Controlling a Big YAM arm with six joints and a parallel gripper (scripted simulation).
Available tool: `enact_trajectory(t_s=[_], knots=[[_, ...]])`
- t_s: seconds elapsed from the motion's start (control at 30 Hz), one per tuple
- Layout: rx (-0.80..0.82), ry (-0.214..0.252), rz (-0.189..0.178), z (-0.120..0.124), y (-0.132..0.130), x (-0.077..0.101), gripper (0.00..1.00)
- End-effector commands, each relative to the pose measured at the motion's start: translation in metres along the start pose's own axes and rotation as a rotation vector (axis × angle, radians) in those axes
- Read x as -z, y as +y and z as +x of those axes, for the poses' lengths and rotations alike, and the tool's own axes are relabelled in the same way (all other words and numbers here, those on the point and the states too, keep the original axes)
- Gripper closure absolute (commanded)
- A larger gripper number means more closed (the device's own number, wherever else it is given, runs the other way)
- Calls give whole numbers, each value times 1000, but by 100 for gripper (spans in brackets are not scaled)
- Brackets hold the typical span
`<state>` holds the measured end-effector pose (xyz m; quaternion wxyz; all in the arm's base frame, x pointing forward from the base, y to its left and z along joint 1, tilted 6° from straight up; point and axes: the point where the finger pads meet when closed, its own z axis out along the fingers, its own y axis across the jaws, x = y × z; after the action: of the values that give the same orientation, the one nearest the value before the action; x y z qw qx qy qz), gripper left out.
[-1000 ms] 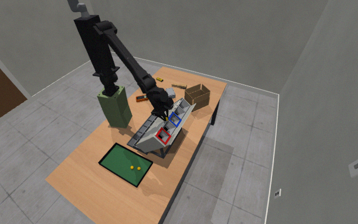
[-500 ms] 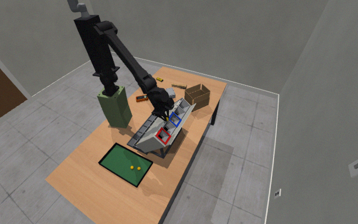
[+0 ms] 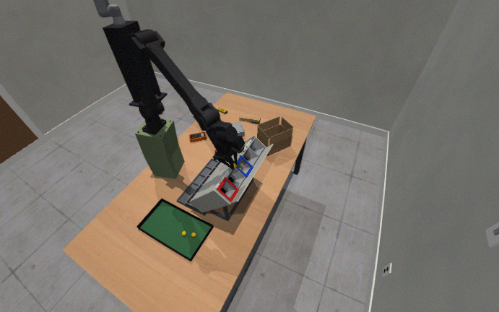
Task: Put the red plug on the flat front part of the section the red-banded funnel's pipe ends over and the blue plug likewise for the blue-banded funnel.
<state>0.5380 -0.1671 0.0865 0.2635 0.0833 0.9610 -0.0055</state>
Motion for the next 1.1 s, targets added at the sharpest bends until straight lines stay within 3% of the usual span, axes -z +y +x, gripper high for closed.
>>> enact_trajectory(t_s=[0.0, 0.3, 0.8, 1.07], knots=[[3, -24, 0, -24, 5, 0, 100], [2, -21, 1, -26, 6, 0, 100], [4, -26, -1, -1, 1, -24, 100], [5, -26, 0, 2, 1, -27, 100]])
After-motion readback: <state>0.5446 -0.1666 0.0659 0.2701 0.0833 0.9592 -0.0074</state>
